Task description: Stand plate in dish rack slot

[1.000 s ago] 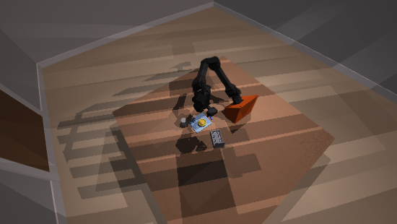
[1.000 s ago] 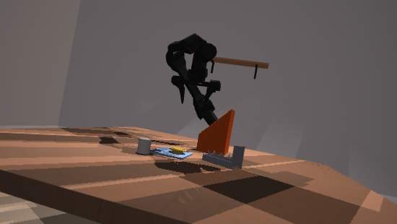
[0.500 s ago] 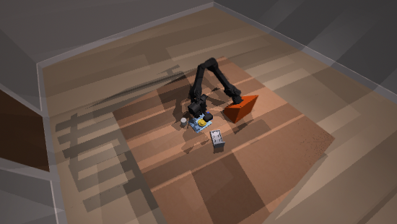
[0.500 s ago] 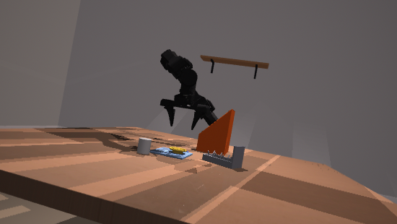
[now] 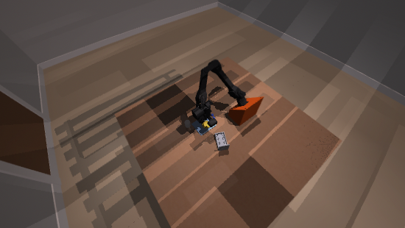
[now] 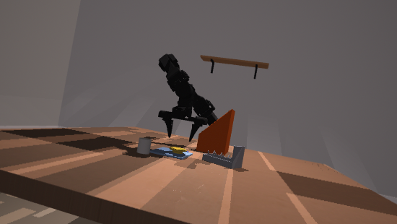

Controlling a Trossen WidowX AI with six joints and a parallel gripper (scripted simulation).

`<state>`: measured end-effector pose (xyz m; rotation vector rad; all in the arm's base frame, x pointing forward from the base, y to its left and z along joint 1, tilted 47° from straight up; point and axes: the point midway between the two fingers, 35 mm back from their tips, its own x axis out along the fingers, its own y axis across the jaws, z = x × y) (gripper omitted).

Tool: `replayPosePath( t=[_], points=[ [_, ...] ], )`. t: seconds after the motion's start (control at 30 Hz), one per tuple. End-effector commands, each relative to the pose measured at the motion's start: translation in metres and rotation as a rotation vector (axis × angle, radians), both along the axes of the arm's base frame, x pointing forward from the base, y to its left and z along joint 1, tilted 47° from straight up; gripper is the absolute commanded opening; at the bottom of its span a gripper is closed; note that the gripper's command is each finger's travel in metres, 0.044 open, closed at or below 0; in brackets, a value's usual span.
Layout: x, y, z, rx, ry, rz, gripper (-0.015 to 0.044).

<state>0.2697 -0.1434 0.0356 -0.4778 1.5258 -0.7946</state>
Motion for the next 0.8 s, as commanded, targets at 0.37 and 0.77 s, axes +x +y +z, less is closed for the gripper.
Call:
replayPosePath(
  t=[0.37,0.77],
  points=[
    [-0.003,-0.018,-0.018,-0.005,0.009,0.005,0.04],
    [-0.005,-0.031,-0.031,-0.007,0.01,0.005,0.04]
  ],
)
